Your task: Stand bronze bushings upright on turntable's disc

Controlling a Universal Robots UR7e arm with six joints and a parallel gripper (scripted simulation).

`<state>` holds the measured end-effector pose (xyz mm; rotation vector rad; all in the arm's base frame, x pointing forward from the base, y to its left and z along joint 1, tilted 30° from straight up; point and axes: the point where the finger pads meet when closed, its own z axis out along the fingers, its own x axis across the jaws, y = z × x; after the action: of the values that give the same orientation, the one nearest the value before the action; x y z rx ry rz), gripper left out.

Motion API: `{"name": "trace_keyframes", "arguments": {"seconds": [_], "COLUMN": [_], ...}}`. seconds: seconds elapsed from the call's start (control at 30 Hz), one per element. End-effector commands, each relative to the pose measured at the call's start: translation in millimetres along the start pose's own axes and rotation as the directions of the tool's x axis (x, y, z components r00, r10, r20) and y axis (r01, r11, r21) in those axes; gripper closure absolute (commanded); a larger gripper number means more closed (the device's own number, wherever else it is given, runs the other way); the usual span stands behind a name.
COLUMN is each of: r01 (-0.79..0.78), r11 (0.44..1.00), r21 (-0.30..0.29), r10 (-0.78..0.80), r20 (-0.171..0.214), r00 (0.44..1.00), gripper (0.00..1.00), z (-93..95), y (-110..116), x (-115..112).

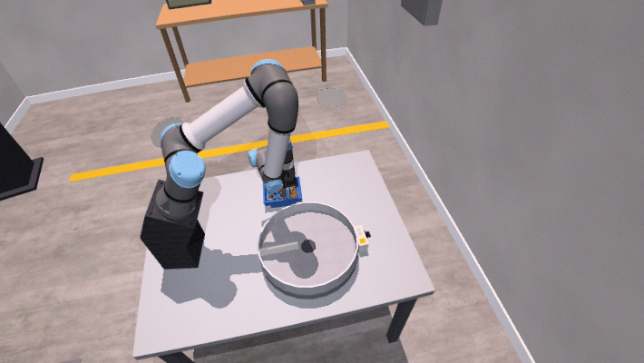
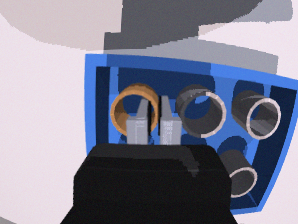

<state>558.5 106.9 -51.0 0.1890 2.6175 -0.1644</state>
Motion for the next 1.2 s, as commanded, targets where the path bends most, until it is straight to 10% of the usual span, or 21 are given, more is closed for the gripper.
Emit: {"name": "trace_keyframes", "arguments": {"seconds": [0.0,1.17], "r01": [0.002,0.002], "r11": [1.0,1.0], "r21": [-0.001,-0.001], "r10": [-0.002,-0.002], "r20": [0.001,0.001], "r00": [1.0,1.0], "gripper": [1.0,1.0], "z": [-12.7,-124.9], "y": [1.0,0.7], "x": [1.1,1.4]}}
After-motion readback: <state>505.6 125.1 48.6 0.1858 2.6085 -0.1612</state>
